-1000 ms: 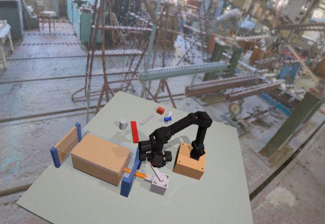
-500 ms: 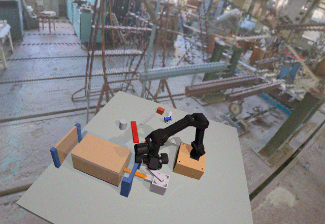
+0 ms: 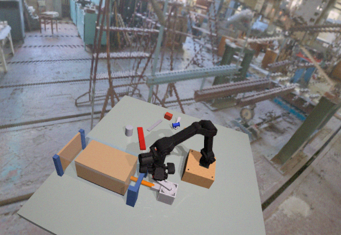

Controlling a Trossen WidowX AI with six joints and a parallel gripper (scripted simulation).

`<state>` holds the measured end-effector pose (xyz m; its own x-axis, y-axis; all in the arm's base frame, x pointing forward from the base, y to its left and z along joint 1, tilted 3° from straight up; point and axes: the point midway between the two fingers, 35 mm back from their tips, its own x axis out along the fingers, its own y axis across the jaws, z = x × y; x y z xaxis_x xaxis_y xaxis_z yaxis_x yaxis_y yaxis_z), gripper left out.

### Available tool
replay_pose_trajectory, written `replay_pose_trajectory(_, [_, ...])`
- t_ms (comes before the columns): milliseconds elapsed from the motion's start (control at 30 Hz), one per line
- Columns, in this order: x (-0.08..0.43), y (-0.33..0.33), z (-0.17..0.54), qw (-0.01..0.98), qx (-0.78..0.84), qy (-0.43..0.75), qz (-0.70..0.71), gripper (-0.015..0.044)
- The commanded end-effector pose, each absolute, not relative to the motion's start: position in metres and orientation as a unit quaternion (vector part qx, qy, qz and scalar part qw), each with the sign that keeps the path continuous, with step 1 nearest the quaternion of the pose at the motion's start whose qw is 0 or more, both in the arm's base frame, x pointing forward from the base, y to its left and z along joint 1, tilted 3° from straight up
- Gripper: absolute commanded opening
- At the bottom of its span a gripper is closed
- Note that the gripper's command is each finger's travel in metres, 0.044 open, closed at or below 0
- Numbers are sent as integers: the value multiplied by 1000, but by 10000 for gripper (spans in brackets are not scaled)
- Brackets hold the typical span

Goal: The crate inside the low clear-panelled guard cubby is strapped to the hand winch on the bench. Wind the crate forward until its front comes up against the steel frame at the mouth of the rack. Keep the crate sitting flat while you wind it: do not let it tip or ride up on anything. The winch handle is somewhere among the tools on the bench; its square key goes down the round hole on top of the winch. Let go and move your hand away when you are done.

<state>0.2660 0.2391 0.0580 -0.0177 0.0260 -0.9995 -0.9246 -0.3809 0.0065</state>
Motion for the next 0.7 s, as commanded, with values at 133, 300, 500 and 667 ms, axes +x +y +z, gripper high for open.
replay_pose_trajectory(133, [267,272,63,409,-576,364,607,0])
replay_pose_trajectory(300, [266,279,64,409,-576,363,607,0])
replay_pose_trajectory(500, [264,288,65,410,-576,363,608,0])
replay_pose_trajectory(667, [261,296,65,410,-575,363,608,0])
